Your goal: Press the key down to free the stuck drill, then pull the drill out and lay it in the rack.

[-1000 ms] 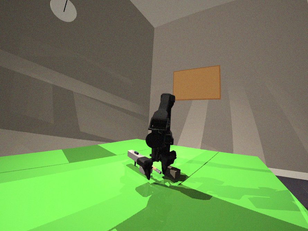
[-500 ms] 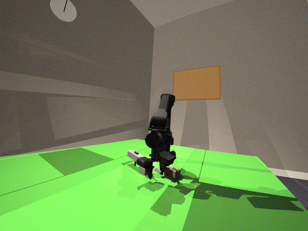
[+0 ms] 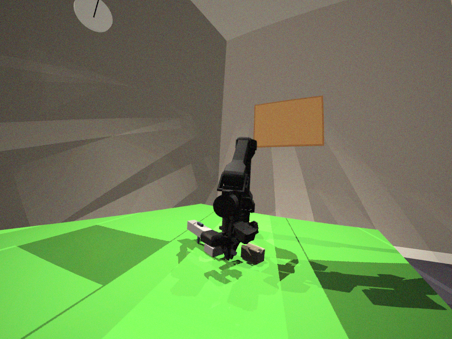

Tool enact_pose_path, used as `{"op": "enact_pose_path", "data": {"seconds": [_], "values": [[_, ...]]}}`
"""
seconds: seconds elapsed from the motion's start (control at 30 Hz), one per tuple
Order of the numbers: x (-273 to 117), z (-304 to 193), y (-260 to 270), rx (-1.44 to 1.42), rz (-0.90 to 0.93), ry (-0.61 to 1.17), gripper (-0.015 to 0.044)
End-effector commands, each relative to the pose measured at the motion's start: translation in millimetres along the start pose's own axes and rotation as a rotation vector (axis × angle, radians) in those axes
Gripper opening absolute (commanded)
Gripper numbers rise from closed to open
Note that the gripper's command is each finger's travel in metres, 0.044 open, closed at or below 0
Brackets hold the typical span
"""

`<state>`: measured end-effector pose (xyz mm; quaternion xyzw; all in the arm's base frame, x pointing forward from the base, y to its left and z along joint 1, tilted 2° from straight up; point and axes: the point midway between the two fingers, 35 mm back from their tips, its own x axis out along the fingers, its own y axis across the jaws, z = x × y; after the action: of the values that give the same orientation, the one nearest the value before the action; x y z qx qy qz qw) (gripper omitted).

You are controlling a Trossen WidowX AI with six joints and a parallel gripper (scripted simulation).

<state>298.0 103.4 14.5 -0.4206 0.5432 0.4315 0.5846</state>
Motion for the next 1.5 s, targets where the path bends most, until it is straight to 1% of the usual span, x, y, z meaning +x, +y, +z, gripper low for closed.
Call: {"op": "enact_pose_path", "data": {"seconds": [0.0,0.4,1.47], "values": [[0,0,0,-0.001,-0.002,0.000,0.0000],[-3,1,2,-0.004,0.002,0.005,0.0000],[-1,46,1,-0.004,0.002,0.001,0.0000]]}}
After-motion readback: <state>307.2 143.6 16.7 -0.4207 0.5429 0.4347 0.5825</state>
